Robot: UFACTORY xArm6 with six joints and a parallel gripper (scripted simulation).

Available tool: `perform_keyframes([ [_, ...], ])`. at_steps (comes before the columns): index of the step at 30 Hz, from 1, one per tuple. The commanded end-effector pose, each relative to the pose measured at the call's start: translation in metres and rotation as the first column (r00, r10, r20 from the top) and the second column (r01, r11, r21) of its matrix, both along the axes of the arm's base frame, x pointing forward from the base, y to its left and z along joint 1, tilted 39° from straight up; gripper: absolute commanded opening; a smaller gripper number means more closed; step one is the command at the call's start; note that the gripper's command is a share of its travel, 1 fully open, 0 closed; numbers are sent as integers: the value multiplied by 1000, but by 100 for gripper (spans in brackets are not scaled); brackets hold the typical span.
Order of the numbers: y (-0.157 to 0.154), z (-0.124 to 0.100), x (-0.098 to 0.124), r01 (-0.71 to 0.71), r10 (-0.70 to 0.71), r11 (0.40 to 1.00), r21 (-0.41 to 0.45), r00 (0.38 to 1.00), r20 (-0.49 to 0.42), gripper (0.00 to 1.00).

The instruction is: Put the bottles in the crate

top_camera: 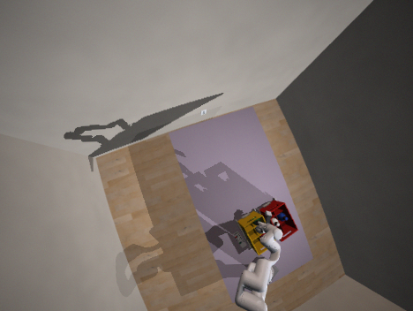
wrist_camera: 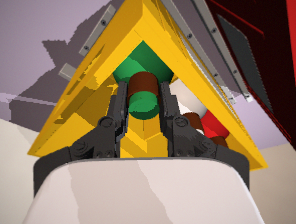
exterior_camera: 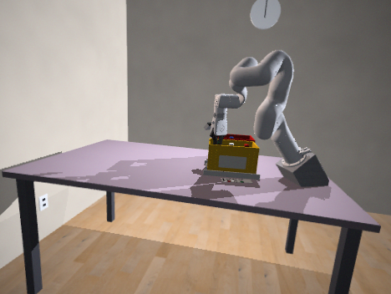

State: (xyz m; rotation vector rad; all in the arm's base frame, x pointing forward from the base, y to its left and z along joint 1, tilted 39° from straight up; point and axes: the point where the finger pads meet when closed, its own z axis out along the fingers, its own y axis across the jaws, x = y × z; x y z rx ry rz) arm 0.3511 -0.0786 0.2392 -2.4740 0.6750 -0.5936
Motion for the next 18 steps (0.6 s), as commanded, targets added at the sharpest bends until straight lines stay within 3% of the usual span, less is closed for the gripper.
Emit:
perform_keyframes([
  [1, -1, 1, 1, 1, -1, 1000, -2, 1000, 3, 0],
  [10, -1, 1, 1, 1, -1, 1000, -2, 1000, 3, 0],
  [11, 1, -1, 2, 1, -1, 1000, -2, 1000, 3, 65],
  [18, 1, -1, 2, 1, -1, 1000, -2, 1000, 3, 65],
])
